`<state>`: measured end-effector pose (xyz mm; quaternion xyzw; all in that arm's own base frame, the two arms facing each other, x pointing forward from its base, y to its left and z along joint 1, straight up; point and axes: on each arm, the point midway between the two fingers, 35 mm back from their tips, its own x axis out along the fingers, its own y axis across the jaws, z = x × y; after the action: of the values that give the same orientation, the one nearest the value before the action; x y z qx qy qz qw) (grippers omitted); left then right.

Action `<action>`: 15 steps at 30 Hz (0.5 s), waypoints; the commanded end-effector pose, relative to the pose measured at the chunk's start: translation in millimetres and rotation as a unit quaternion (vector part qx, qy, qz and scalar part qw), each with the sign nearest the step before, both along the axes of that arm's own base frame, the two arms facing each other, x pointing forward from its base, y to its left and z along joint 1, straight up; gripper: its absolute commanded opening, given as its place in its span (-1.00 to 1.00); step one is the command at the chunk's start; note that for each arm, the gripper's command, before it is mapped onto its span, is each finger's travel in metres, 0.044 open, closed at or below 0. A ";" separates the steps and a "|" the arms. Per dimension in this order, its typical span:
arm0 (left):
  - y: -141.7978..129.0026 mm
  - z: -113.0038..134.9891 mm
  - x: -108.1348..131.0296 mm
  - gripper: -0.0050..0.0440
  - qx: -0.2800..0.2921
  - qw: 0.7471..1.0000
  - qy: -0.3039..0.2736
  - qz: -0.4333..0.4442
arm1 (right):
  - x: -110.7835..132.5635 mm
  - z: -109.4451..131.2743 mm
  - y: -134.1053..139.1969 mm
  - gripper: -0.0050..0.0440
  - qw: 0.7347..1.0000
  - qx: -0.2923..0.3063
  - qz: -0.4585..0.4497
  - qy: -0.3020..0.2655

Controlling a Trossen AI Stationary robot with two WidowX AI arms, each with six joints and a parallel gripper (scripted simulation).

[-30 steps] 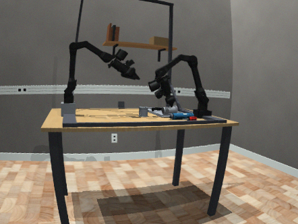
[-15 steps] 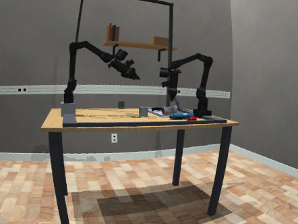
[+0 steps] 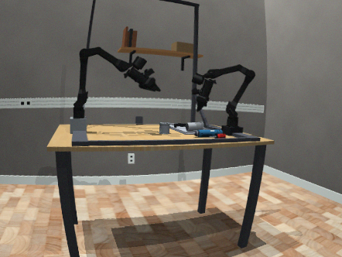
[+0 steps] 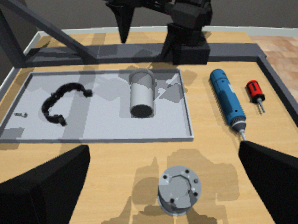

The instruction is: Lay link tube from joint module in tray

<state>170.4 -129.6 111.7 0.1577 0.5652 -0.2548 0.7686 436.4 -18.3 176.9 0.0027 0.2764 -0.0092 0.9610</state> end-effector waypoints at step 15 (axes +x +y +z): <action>-2.0 4.5 -1.0 1.00 0.005 0.999 -0.032 -0.005 | 1.4 12.1 0.1 1.00 1.000 -0.001 -0.001 -0.015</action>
<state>167.7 -130.4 112.3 0.1742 0.5461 -0.2503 0.7803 436.4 -18.3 176.9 0.0027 0.2764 -0.0092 0.9610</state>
